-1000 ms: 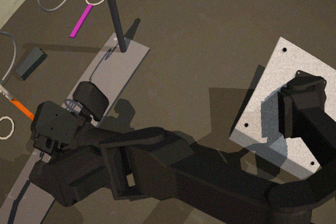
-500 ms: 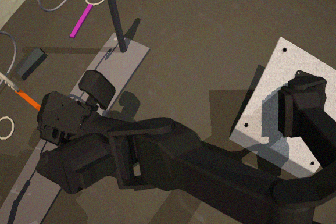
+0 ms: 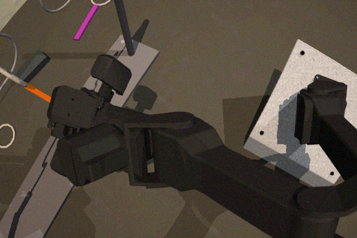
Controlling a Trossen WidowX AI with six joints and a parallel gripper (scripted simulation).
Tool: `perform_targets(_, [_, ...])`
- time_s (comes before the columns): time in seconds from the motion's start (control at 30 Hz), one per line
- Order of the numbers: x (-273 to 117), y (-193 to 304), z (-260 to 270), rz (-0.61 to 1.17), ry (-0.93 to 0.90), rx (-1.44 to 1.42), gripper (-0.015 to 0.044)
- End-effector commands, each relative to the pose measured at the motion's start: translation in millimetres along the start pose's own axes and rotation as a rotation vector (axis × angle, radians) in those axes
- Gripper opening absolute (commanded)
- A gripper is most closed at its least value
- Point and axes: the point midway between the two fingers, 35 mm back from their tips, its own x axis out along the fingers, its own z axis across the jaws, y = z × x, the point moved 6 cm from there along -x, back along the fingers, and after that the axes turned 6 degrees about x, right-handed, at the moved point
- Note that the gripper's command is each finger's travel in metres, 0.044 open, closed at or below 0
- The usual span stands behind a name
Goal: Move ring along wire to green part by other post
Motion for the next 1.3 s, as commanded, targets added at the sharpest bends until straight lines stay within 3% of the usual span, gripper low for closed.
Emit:
perform_targets(0.0, [-2, -2, -11, 0.004, 0.036, -0.063, -0.0150])
perform_targets(1.27, [-43, -64, -94, 0.054, 0.487, -0.847, -0.0150])
